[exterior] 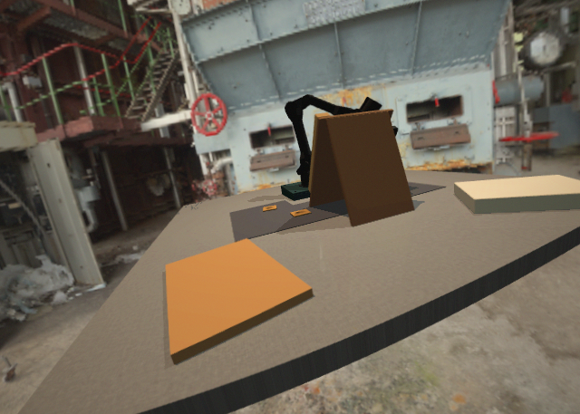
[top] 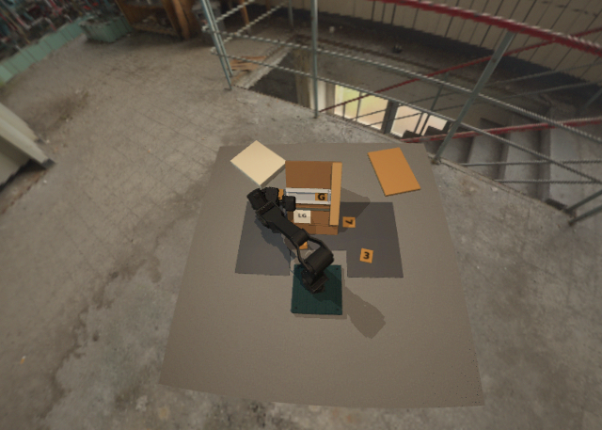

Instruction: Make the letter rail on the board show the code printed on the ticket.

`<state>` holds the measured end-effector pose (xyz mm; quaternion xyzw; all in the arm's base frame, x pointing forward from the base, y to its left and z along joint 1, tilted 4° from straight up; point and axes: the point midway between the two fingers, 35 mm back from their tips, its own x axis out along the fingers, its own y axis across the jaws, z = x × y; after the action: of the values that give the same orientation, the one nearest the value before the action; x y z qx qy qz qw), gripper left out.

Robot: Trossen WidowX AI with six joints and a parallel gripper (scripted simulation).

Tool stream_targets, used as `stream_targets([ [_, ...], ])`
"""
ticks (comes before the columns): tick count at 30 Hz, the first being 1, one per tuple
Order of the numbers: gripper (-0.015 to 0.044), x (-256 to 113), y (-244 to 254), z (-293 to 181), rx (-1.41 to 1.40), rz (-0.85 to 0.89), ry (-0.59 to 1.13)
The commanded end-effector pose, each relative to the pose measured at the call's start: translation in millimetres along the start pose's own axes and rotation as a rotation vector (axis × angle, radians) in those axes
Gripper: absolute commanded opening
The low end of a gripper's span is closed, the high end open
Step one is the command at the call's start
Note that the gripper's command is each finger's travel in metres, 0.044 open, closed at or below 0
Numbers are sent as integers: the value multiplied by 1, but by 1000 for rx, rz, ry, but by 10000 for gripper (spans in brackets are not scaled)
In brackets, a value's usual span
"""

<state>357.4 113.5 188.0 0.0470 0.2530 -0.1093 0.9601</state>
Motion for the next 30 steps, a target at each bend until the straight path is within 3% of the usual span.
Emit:
stream_targets([
  [1,0,0,-3,-1,-3,2,1],
  [30,0,0,-17,0,-4,2,1],
])
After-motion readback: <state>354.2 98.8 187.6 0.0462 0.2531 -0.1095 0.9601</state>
